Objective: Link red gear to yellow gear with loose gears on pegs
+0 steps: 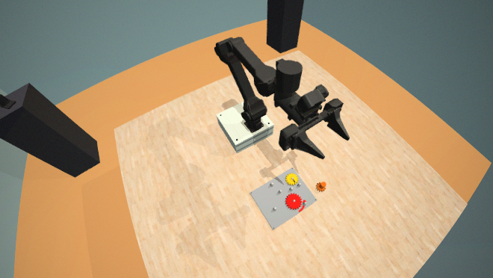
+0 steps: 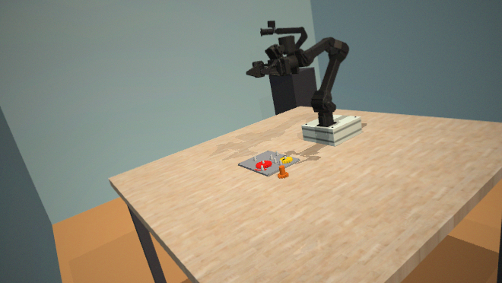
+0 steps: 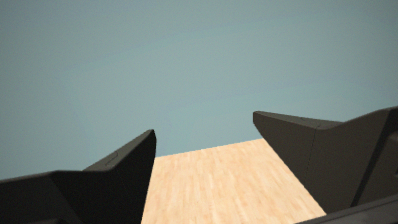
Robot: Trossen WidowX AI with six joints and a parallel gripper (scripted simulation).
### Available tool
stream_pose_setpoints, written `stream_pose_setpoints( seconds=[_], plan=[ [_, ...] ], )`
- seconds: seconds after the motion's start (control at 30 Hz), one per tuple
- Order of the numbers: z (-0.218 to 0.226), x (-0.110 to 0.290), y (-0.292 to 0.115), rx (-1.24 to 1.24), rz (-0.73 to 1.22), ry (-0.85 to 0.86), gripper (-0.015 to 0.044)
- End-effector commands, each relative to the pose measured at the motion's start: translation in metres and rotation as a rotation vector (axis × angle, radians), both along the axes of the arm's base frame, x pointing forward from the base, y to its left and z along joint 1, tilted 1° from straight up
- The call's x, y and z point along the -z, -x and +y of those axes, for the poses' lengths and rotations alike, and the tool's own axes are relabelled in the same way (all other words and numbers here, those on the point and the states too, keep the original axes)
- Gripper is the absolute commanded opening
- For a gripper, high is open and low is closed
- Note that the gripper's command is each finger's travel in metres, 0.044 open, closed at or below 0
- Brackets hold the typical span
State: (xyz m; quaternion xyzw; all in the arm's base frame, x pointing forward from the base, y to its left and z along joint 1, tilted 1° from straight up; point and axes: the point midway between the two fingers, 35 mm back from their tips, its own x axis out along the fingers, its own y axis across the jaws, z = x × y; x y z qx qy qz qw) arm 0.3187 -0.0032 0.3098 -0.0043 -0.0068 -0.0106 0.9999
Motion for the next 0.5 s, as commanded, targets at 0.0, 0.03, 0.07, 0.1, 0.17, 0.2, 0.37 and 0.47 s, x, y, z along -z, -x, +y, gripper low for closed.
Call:
stream_pose_setpoints(
  seconds=[0.0, 0.03, 0.07, 0.1, 0.17, 0.2, 0.37, 0.47],
  plan=[
    [0.0, 0.002, -0.002, -0.002, 0.011, -0.012, 0.0426],
    [0.002, 0.007, -0.007, -0.005, 0.042, -0.048, 0.044],
    [0.004, 0.015, -0.014, -0.009, 0.095, -0.107, 0.044],
    [0.007, 0.026, -0.023, -0.009, 0.16, -0.178, 0.044],
    [0.014, 0.048, -0.039, 0.005, 0.29, -0.317, 0.044],
    [0.017, 0.06, -0.045, 0.02, 0.354, -0.385, 0.044],
    [0.034, 0.122, -0.068, 0.167, 0.667, -0.701, 0.044],
    [0.045, 0.16, -0.074, 0.315, 0.837, -0.864, 0.044]
  ],
)
